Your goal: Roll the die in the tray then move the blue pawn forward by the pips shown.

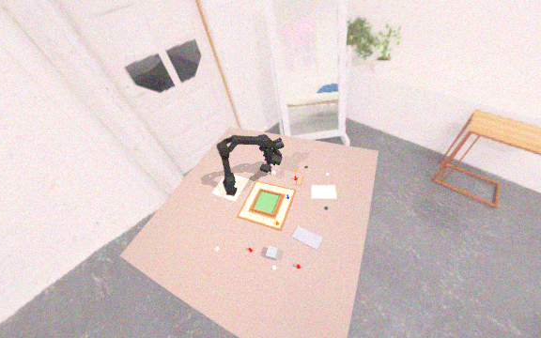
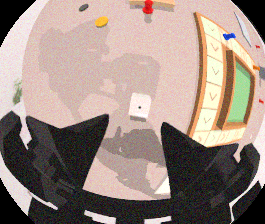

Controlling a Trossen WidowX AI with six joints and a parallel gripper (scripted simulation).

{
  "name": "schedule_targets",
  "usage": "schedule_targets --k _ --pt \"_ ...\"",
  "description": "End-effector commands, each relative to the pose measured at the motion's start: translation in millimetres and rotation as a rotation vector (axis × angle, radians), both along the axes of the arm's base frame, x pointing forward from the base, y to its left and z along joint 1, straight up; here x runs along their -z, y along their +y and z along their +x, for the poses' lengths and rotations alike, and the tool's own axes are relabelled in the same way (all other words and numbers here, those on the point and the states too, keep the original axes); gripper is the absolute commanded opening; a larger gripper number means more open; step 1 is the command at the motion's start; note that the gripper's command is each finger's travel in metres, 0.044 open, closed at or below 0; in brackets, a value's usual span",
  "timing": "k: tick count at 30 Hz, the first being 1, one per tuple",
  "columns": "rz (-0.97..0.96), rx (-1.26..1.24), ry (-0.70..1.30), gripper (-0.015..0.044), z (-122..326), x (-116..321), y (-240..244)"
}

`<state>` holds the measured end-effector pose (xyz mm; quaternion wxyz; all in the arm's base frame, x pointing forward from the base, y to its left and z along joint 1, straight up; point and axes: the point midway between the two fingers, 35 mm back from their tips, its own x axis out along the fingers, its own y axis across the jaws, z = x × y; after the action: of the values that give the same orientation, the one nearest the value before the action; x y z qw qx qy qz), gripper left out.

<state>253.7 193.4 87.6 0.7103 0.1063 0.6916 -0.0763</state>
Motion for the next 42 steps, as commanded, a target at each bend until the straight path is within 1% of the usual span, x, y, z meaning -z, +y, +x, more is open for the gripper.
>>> schedule_targets --k 1,4,7,13,34,40,42 --pt "-0.018 0.027 0.005 0.0275 3.6 0.6 -3.7" --pt "-0.018 0.027 0.005 0.0275 4.4 1.8 -4.4" --pt "-0.018 0.027 0.005 0.0275 4.7 14.4 -4.2" --pt "-0.018 0.027 0.005 0.0275 4.8 16.6 -4.1" --pt "-0.018 0.027 0.005 0.0275 5.5 47.7 -3.6" --pt "-0.018 0.027 0.005 0.0118 5.5 47.7 -3.6" --pt "-0.018 0.027 0.005 0.0104 5.5 47.7 -3.6"
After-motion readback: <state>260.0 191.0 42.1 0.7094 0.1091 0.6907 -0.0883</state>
